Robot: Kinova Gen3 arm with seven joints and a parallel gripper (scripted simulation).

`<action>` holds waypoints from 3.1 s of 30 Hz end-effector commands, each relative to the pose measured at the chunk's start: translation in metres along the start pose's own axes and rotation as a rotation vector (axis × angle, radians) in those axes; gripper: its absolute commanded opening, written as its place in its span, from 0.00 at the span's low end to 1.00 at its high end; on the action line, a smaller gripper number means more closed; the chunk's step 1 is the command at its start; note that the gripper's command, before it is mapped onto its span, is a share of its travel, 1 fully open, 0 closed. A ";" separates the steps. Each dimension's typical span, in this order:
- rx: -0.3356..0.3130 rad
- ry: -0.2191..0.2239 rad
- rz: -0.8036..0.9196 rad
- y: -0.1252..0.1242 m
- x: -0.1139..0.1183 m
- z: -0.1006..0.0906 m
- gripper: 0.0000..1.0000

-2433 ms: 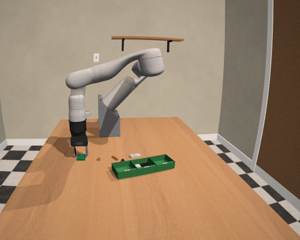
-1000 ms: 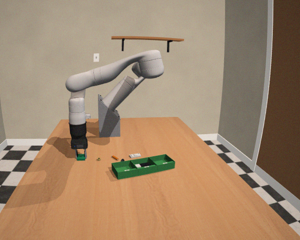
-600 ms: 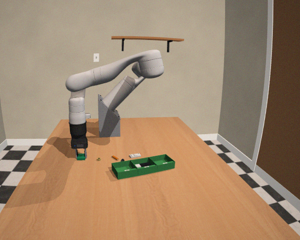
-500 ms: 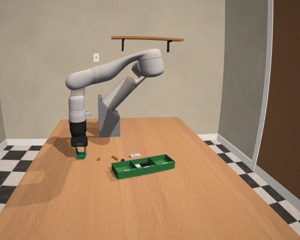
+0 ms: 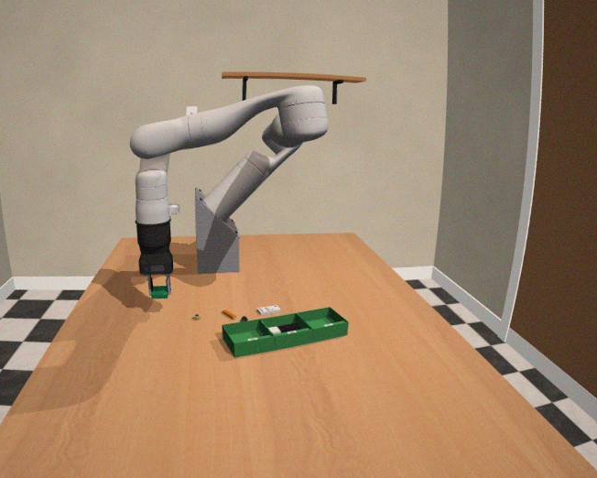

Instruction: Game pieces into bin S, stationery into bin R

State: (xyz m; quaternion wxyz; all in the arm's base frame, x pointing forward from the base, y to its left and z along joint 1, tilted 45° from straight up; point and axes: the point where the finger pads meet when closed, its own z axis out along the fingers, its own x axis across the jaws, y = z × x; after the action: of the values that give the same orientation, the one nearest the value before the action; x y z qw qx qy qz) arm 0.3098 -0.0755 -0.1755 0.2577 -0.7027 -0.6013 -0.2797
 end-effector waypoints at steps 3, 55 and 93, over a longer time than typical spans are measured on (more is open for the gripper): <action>-0.012 -0.004 -0.002 0.004 -0.001 -0.009 0.70; -0.013 -0.003 -0.002 0.080 0.163 -0.002 0.70; -0.013 -0.005 -0.233 0.129 0.271 -0.002 0.70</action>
State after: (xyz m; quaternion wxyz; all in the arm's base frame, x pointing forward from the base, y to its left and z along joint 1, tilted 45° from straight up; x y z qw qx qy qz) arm 0.4699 0.0957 0.0133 0.2184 -0.6295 -0.6784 -0.3097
